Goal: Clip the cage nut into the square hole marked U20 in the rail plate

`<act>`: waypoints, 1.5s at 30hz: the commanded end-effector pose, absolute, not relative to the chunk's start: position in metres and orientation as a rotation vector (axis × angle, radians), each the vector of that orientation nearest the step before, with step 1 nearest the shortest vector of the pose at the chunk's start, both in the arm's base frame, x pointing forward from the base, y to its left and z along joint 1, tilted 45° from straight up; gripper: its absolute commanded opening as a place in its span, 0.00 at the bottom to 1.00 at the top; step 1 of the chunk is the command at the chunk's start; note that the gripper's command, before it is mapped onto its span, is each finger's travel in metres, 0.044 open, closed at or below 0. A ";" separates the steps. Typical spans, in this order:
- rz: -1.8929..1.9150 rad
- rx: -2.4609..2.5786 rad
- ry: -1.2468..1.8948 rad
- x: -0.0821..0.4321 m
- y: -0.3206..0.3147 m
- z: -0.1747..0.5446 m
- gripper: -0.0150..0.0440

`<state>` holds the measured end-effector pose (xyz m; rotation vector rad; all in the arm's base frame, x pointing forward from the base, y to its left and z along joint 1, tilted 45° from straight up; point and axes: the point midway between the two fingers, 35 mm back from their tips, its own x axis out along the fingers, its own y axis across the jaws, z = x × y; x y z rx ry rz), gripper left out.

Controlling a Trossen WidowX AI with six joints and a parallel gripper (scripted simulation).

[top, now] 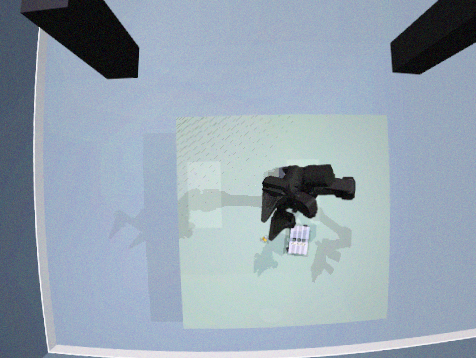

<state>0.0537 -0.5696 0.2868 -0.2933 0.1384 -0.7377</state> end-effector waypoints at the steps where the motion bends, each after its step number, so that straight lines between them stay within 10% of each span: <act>1: -0.641 -0.237 0.215 0.106 -0.563 0.239 1.00; 24: 0.155 -0.129 0.729 0.317 -0.365 0.001 1.00; 45: 1.229 -0.169 1.007 0.289 -0.099 -0.090 1.00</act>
